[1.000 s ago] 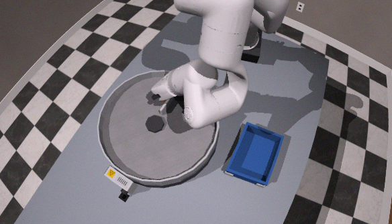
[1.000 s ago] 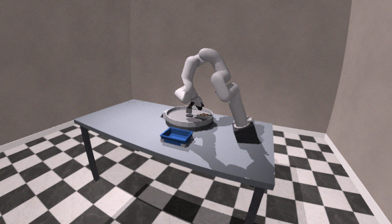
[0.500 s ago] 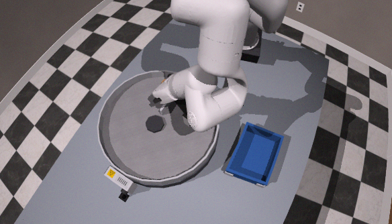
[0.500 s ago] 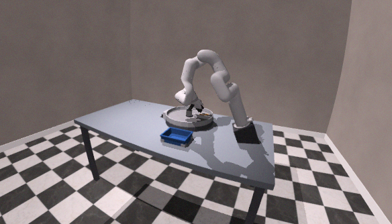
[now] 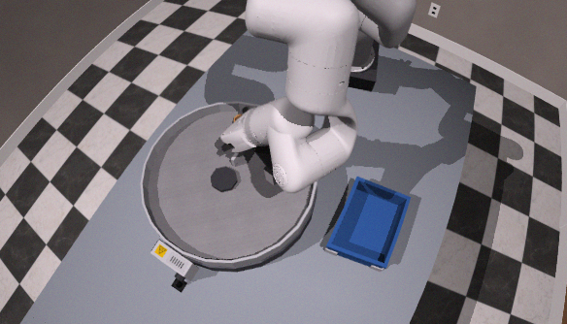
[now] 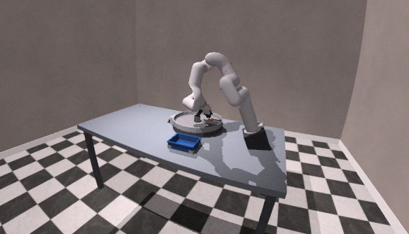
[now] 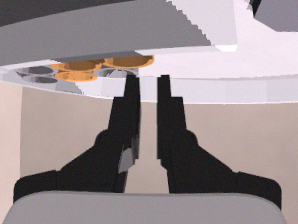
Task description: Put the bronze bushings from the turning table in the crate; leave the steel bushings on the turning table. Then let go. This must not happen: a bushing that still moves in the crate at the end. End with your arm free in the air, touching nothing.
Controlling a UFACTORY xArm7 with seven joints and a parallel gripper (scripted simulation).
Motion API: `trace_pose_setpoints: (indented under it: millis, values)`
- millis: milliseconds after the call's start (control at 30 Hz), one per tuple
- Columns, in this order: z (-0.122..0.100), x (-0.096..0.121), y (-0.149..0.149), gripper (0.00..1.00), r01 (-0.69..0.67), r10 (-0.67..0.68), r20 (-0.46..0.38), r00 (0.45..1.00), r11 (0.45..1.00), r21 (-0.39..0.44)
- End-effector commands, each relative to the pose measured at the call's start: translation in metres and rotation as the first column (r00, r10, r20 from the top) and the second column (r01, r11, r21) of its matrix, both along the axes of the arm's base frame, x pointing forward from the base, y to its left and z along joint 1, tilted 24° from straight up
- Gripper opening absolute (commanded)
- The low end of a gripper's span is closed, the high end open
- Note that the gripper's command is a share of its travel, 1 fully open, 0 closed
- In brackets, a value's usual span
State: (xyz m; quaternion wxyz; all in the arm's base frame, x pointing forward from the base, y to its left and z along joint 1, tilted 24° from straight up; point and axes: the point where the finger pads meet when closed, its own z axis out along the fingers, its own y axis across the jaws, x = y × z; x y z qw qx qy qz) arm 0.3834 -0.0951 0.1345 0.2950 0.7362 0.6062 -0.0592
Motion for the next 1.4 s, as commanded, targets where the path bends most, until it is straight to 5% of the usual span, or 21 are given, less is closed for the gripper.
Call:
trace_pose_setpoints:
  millis: [0,1167,1200,1367]
  values:
    - [-0.003,0.002,0.0,0.11,0.001,-0.001,0.002,1.0,1.0,-0.001]
    - [-0.013,0.006,0.002,0.11,0.001,-0.001,0.002,1.0,1.0,-0.001]
    - [-0.013,0.006,0.002,0.0,0.001,-0.001,0.002,1.0,1.0,-0.001]
    - [-0.013,0.006,0.002,0.0,0.001,-0.001,0.002,1.0,1.0,-0.001]
